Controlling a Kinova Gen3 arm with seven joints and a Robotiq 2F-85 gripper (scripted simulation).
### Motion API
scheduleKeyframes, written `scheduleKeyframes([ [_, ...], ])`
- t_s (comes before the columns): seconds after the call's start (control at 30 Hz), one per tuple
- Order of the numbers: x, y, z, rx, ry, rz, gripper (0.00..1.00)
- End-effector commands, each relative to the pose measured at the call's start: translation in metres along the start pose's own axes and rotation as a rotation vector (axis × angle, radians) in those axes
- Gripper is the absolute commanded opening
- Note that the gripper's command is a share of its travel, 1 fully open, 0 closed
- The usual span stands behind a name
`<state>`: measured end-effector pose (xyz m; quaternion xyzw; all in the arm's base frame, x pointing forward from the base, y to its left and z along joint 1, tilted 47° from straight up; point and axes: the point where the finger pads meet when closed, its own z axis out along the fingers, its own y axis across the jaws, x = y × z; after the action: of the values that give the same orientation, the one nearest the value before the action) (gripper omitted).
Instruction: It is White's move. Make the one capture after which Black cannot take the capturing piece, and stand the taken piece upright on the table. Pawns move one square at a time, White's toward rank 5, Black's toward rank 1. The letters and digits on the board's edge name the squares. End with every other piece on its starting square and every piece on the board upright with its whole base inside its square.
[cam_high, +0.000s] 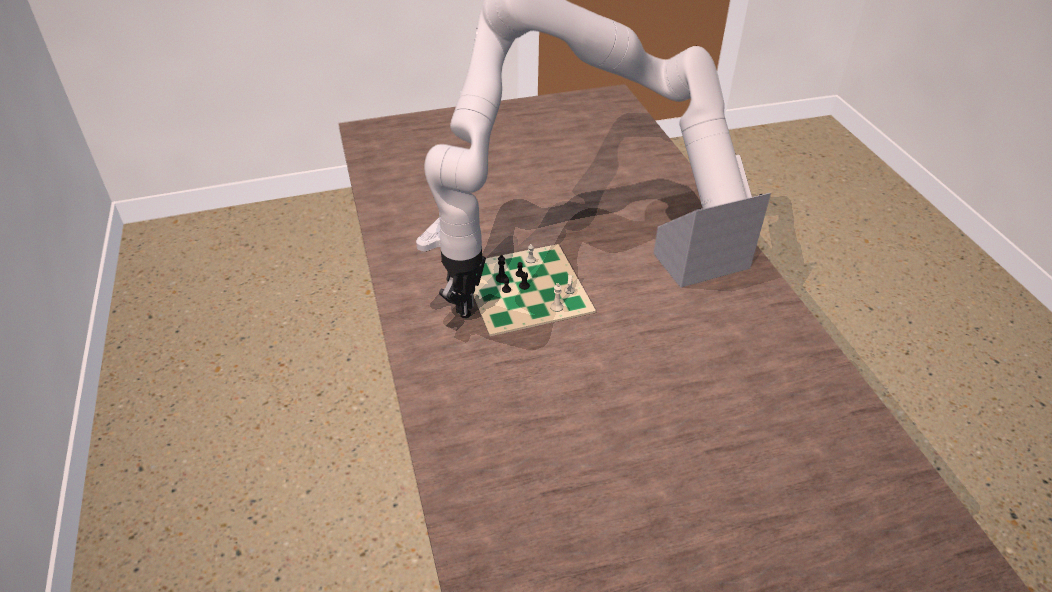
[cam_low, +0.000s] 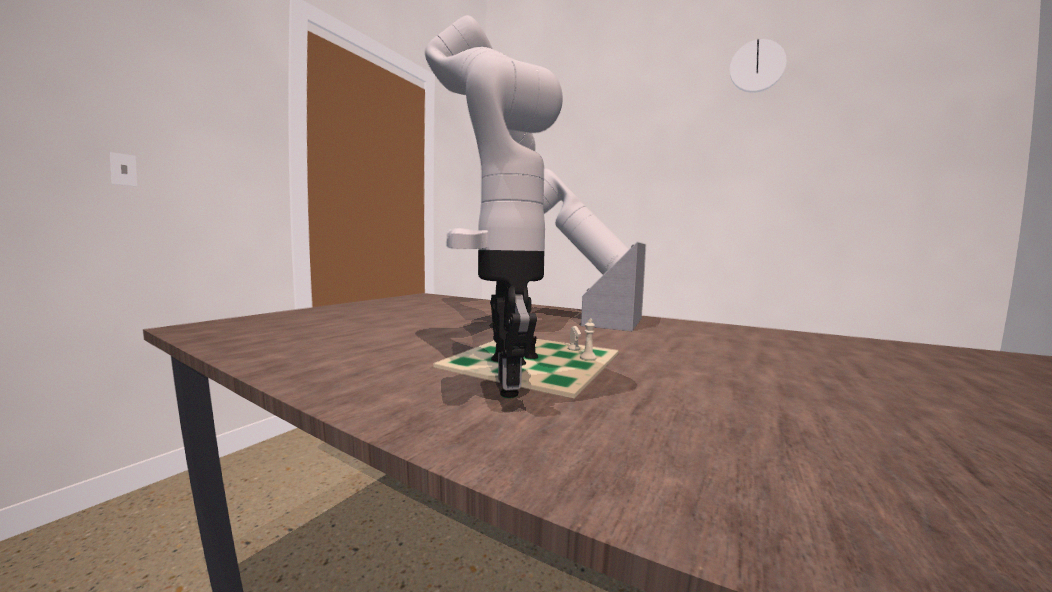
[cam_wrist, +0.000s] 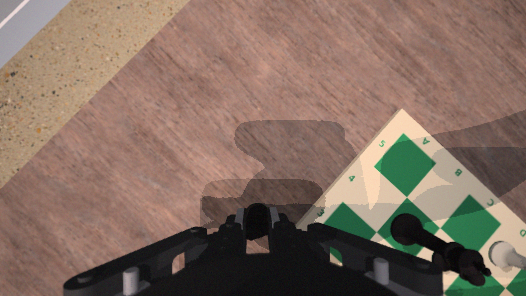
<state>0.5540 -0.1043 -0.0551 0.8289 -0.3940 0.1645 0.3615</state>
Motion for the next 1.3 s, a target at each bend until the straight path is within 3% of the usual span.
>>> scheduleKeyframes([
  [0.0,0.0,-0.001,-0.001,0.002,0.001,0.0,0.08],
  [0.03,0.0,-0.001,-0.001,0.002,0.001,0.0,0.08],
  [0.07,0.0,-0.001,-0.001,0.002,0.001,0.0,0.15],
  [0.13,0.0,-0.001,-0.001,0.002,0.001,0.0,0.15],
  [0.17,0.0,-0.001,-0.001,0.002,0.001,0.0,0.23],
  [0.3,0.0,-0.001,-0.001,0.002,0.001,0.0,0.23],
  [0.33,0.0,-0.001,-0.001,0.002,0.001,0.0,0.31],
  [0.4,0.0,-0.001,-0.001,0.002,0.001,0.0,0.31],
  [0.43,0.0,-0.001,-0.001,0.002,0.001,0.0,0.39],
  [0.93,0.0,-0.001,-0.004,0.002,0.001,0.0,0.39],
  [1.27,0.0,-0.001,-0.048,0.002,0.001,0.0,0.39],
])
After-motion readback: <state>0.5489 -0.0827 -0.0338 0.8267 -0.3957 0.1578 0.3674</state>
